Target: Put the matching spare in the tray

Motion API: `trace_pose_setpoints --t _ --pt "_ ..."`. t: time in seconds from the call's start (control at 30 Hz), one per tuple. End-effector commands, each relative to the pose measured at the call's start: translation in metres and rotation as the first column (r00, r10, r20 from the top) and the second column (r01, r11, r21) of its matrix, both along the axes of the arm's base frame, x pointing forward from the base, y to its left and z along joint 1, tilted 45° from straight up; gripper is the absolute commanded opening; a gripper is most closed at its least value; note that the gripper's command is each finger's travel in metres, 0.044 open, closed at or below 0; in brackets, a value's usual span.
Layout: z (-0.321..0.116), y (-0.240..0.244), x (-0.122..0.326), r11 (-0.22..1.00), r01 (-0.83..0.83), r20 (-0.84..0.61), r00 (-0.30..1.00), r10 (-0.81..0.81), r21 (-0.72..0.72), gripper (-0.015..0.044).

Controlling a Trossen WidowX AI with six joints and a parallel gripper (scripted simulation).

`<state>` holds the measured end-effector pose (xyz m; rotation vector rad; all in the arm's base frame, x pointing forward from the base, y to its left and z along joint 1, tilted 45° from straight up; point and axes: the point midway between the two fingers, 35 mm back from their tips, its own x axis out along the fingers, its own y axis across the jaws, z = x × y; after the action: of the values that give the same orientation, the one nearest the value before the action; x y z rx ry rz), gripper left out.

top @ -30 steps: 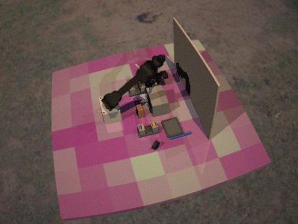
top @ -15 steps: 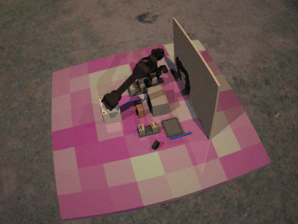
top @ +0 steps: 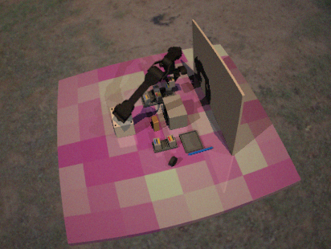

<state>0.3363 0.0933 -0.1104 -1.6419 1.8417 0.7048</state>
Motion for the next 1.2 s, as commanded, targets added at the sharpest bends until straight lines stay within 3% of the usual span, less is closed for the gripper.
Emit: trace_pose_setpoints --t 0.0,0.37,1.17 --pt "0.014 0.02 0.003 1.0 -0.004 0.008 1.0 0.004 0.009 0.0" --pt "0.038 0.038 0.006 1.0 -0.001 0.004 1.0 0.001 0.011 0.0" --pt "0.166 -0.09 0.039 0.999 -0.015 0.01 1.0 0.014 0.047 0.0"
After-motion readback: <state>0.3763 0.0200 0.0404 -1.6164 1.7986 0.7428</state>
